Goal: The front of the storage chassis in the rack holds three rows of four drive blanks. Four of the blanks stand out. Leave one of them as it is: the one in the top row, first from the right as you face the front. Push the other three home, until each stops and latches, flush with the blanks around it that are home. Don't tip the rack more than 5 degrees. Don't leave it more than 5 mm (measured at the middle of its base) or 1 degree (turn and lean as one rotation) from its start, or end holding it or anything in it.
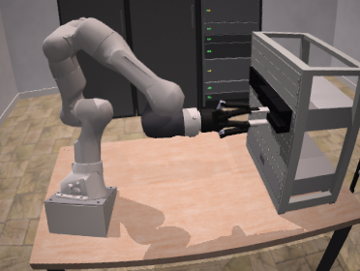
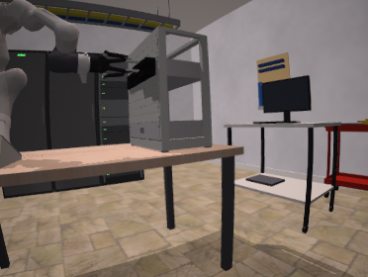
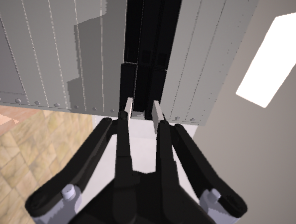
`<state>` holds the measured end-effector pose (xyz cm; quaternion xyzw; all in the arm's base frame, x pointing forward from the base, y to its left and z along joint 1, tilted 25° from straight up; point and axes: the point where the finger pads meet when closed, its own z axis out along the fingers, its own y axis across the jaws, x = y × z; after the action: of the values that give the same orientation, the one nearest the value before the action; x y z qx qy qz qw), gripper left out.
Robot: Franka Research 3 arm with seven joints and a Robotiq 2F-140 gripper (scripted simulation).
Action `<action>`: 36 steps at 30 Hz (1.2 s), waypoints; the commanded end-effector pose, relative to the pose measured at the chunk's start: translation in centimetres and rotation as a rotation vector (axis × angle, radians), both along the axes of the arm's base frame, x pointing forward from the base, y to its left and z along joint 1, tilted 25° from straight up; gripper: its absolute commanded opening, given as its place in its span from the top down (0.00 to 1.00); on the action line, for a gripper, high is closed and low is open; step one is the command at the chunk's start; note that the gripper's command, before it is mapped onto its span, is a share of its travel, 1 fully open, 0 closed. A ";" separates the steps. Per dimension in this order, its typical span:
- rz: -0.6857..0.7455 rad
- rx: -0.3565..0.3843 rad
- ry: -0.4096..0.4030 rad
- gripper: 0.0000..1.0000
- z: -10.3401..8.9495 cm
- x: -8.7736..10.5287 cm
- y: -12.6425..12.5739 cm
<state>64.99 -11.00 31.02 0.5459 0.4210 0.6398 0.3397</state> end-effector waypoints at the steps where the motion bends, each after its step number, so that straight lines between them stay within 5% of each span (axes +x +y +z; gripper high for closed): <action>1: 0.001 0.005 -0.001 1.00 0.1 0.1 0.0; 27: 0.001 0.005 -0.001 1.00 0.1 0.0 0.2; 36: 0.001 0.005 -0.001 1.00 1.3 -1.1 2.8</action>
<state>64.34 -8.94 32.05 0.5445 0.4181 0.6461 0.3335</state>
